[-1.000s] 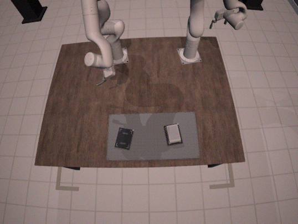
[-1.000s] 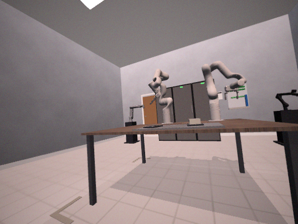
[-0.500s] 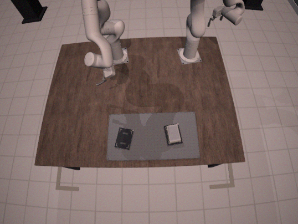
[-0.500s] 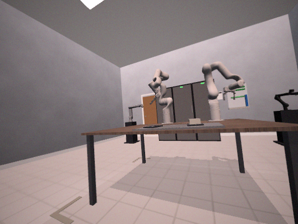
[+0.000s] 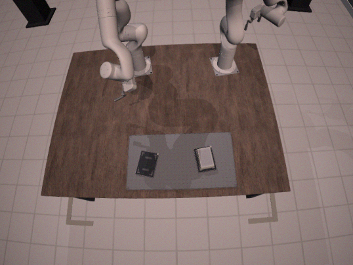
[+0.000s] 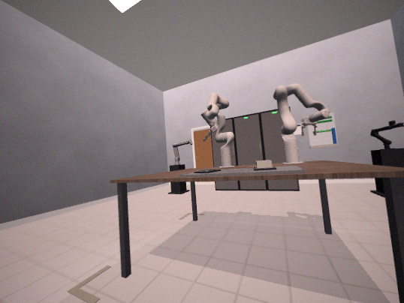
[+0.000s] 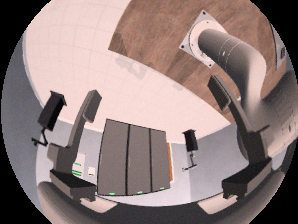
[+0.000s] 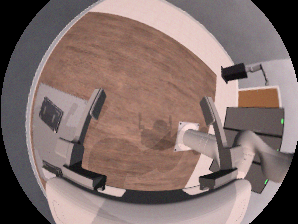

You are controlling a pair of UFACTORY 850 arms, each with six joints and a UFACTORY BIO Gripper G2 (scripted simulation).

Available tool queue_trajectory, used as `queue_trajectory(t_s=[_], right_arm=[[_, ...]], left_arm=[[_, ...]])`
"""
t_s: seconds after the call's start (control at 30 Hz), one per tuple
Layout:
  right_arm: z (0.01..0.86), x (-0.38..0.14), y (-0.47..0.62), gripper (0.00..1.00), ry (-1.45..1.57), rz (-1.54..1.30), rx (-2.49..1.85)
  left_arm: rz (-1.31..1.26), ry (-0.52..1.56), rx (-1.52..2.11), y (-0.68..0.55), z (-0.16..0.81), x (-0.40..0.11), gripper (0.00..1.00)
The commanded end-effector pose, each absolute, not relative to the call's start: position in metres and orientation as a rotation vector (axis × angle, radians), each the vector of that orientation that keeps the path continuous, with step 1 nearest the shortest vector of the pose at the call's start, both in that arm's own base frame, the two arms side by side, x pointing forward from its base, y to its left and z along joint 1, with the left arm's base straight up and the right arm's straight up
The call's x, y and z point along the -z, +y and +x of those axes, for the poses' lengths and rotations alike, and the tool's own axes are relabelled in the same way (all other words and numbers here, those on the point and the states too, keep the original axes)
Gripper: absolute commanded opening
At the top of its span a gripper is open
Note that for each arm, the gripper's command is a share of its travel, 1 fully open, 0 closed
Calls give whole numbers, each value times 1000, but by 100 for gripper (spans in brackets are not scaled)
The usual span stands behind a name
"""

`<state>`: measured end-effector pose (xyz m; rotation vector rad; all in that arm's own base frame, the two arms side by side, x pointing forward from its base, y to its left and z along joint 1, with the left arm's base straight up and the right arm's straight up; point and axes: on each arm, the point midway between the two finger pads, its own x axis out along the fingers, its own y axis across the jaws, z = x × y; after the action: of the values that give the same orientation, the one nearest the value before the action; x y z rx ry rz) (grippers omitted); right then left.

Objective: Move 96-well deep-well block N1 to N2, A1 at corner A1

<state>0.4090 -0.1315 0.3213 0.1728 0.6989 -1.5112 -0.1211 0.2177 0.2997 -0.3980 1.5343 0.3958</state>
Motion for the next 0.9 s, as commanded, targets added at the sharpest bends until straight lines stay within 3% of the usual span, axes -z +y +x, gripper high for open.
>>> queue_trajectory(t_s=[0.0, 0.83, 0.87], right_arm=[[410, -322, -132, 100, 697, 174, 1511], [410, -322, -132, 100, 697, 174, 1511], [410, -322, -132, 37, 697, 174, 1511]], left_arm=[[-411, 1532, -411, 216, -125, -300, 100], [-417, 1530, -417, 215, -127, -300, 100], [-417, 1530, -417, 215, -127, -300, 100]])
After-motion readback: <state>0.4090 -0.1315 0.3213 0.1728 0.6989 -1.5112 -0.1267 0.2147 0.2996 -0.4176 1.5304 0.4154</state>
